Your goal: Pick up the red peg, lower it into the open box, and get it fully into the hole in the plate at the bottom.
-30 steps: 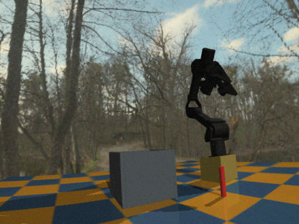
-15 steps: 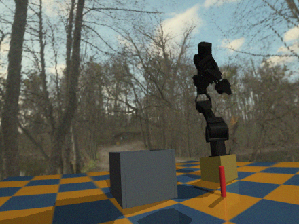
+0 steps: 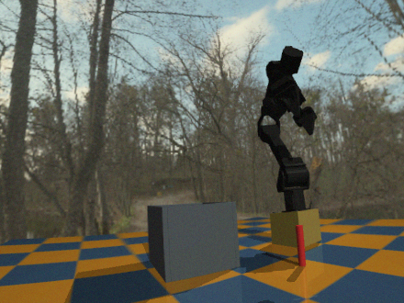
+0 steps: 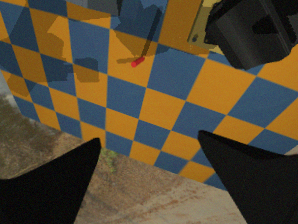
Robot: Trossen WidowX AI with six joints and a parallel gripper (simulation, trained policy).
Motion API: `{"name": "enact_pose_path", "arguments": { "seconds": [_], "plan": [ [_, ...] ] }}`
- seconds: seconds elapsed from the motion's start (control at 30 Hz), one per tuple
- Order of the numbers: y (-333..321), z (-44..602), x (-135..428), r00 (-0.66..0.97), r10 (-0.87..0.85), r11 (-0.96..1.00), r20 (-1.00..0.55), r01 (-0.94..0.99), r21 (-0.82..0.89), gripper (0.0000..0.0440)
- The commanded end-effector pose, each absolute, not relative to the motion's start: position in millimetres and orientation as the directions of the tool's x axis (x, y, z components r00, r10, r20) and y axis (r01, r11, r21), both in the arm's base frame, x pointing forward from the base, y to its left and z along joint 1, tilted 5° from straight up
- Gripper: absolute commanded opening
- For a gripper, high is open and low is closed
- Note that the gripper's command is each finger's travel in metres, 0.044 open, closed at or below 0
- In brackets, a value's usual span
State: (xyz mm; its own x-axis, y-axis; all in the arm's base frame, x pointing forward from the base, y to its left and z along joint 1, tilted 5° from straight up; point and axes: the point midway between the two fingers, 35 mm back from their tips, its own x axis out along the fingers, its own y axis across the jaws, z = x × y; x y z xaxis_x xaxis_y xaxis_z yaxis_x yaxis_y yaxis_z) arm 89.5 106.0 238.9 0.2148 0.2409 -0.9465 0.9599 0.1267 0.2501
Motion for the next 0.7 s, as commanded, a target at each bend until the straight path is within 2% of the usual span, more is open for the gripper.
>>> {"name": "enact_pose_path", "arguments": {
  "seconds": [0.0, 0.67],
  "plan": [
    [109.3, 227.3, 94.0, 0.197, 0.167, 0.129, -0.966, 0.967, 0.219, 0.044],
    [117.6, 161.8, 119.8, 0.029, -0.06, 0.205, -0.998, 0.979, 0.016, 0.0438]
  ]
}}
